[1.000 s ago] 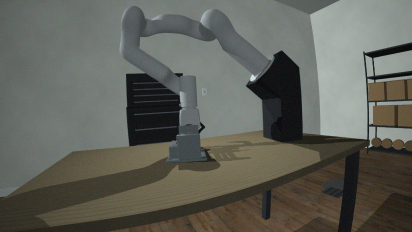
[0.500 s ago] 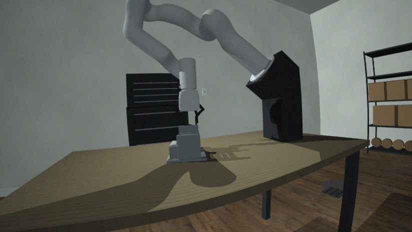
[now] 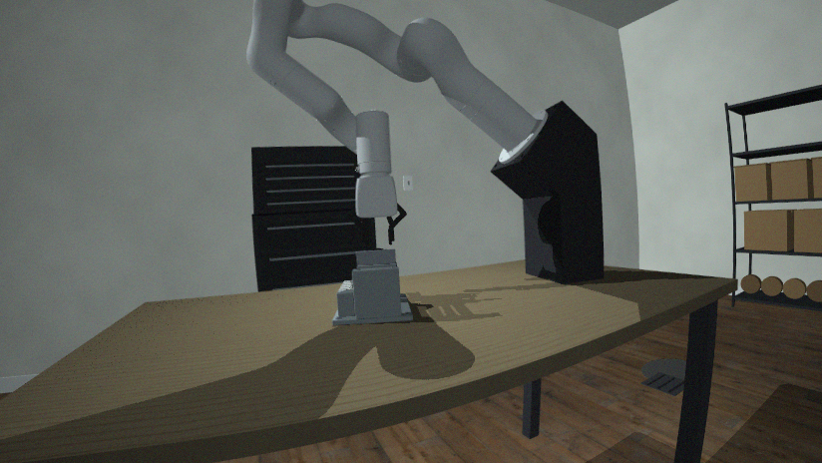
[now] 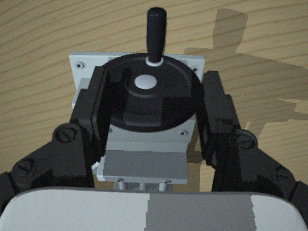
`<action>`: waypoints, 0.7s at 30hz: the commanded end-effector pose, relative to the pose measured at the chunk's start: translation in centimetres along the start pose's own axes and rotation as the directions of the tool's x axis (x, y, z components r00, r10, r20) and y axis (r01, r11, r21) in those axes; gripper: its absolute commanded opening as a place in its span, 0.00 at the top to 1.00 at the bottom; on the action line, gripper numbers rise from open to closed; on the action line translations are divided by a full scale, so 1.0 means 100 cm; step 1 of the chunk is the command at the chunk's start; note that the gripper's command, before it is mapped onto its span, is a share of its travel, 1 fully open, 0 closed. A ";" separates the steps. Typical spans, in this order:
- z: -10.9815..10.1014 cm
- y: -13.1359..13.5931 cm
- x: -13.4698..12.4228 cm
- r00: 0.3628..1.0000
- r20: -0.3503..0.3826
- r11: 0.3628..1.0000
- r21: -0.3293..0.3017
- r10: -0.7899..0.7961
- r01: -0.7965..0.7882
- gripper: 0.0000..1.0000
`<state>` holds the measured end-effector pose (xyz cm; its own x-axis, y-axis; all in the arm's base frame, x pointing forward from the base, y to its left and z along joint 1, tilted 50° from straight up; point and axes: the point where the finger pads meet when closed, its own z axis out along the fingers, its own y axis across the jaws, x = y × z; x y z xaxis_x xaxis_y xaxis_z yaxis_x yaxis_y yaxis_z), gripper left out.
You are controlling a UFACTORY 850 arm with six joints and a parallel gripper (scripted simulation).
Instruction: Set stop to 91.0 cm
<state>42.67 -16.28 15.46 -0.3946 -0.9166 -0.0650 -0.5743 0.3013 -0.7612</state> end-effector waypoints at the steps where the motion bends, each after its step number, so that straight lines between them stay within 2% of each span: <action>1: -0.012 0.000 0.000 1.000 0.000 1.000 0.000 0.000 0.000 0.43; 4: -0.026 0.000 0.000 1.000 0.000 1.000 0.000 0.000 0.000 0.43; 10: -0.029 -0.004 -0.002 1.000 0.000 1.000 0.000 0.000 0.000 0.43; 15: -0.029 -0.057 -0.025 1.000 0.000 1.000 0.000 0.000 0.000 0.43; 18: -0.029 -0.069 -0.030 1.000 0.000 1.000 0.000 0.000 0.000 0.43; 21: -0.029 -0.070 -0.030 1.000 0.000 1.000 0.000 0.000 0.000 0.43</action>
<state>45.30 -14.85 22.40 -0.3899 -0.9181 -0.0719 -0.5673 0.3009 -0.7665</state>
